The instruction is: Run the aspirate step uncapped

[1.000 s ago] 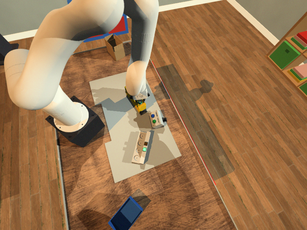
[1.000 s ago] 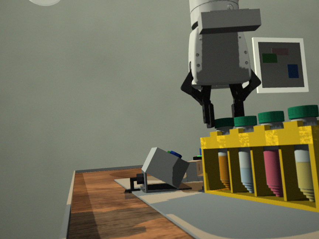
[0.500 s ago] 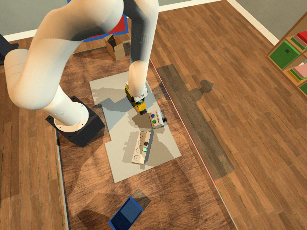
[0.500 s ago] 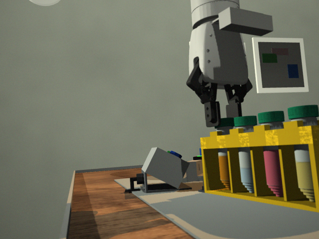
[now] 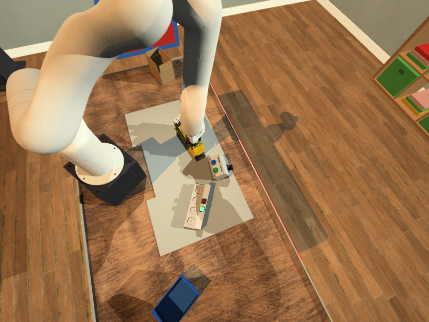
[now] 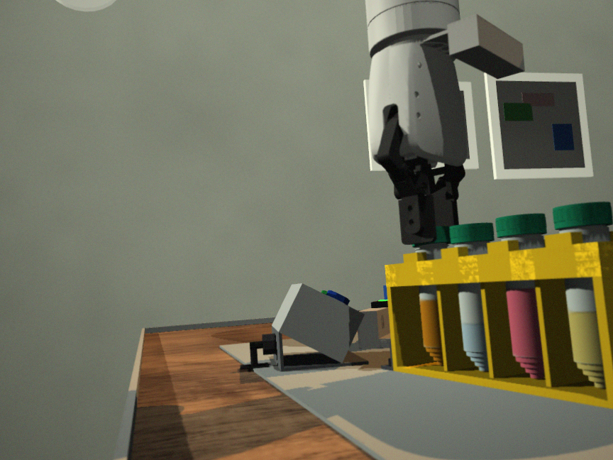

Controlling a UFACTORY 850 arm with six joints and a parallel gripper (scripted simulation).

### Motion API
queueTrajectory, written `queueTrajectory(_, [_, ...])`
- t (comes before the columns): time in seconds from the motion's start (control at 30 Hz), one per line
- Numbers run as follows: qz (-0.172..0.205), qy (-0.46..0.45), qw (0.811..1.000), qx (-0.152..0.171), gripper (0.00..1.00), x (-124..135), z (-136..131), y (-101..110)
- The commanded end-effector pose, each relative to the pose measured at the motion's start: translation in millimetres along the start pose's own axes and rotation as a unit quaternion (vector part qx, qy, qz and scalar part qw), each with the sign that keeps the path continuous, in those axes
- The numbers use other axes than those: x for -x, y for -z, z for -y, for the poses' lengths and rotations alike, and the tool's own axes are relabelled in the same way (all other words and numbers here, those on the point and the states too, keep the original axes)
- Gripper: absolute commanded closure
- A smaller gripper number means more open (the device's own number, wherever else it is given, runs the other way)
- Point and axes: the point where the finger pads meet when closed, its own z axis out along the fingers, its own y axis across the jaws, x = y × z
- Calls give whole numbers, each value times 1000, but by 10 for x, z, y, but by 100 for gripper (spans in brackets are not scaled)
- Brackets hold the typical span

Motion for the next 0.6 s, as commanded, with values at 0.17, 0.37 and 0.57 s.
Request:
queueTrajectory(0.17, [4,3,1000,-7,100,4,-6,4])
queueTrajectory(0.37, [4,-14,1000,-7,100,4,-6,4])
queueTrajectory(0.57, [5,-114,993,-7,100,5,-7,2])
